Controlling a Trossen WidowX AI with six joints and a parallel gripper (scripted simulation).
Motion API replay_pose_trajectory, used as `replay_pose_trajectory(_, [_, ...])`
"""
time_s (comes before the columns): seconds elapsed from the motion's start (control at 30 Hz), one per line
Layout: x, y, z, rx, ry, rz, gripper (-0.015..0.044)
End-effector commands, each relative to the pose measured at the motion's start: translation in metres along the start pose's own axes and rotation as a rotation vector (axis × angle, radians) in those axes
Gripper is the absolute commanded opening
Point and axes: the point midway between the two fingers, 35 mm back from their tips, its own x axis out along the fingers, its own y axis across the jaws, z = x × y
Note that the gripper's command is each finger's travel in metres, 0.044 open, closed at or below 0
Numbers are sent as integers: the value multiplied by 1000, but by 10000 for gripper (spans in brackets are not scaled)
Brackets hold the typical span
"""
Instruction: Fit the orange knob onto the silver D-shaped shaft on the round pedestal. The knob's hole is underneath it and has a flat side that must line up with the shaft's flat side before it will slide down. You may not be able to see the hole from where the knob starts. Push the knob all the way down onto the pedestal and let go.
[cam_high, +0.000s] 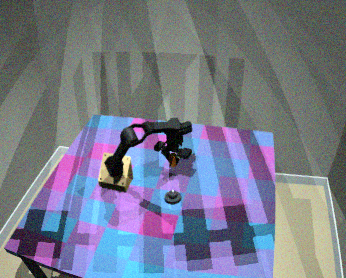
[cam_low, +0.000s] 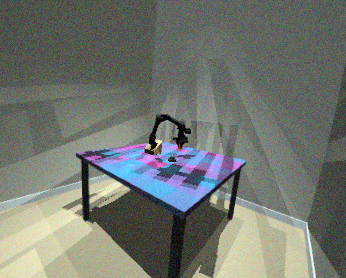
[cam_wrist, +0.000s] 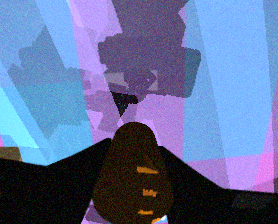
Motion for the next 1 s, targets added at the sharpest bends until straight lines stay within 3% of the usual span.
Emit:
replay_pose_trajectory(0.0, [24, -1, 1, -7, 8, 3, 0])
replay_pose_trajectory(0.4, [94, -4, 2, -1, 10, 11, 0])
replay_pose_trajectory(0.63, [98, -2, 0, 0, 11, 12, 0])
replay_pose_trajectory(0.93, [97, -2, 0, 2, 9, 19, 236])
replay_pose_trajectory(0.97, [97, -2, 0, 2, 9, 19, 240])
